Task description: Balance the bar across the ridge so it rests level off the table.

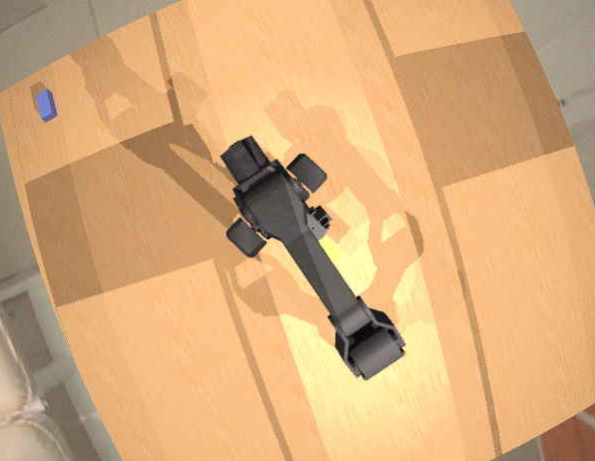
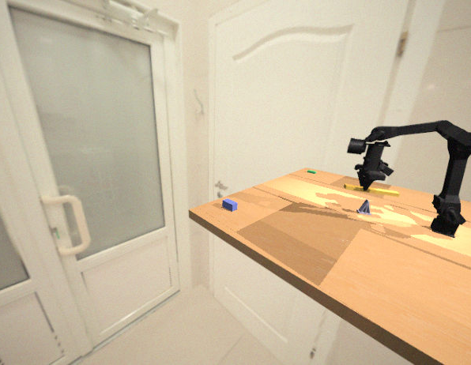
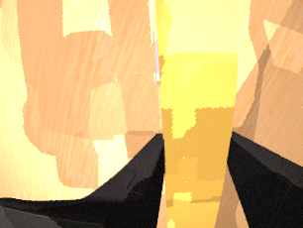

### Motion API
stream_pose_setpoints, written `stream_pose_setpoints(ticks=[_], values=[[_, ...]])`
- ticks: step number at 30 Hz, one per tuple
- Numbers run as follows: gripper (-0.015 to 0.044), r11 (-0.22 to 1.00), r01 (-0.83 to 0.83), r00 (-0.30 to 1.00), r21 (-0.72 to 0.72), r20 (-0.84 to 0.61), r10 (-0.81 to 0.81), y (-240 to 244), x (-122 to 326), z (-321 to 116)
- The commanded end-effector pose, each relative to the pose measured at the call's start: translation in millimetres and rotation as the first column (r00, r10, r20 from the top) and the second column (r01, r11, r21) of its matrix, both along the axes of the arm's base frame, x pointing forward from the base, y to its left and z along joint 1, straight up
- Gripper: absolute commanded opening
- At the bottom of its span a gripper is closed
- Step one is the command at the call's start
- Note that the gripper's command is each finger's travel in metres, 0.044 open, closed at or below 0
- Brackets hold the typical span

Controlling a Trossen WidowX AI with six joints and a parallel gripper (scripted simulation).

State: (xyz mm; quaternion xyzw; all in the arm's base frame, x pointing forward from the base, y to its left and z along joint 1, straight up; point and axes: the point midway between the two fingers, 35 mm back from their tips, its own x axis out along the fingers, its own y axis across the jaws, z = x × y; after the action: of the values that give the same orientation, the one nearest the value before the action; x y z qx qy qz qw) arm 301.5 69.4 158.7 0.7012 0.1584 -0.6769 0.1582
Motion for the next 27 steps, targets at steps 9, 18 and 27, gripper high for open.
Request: stream_pose_setpoints(ticks=[9, 18, 27], values=[[0.0, 1.0, 0.005, 1.0, -0.001, -0.003, -0.005, -1.4, 0.9, -20.4], [0.0, 1.0, 0.005, 1.0, -0.001, -0.003, -0.005, -3.5, 0.7, -34.6], [0.0, 1.0, 0.005, 1.0, -0.001, -0.003, -0.005, -3.7, 0.8, -35.4]])
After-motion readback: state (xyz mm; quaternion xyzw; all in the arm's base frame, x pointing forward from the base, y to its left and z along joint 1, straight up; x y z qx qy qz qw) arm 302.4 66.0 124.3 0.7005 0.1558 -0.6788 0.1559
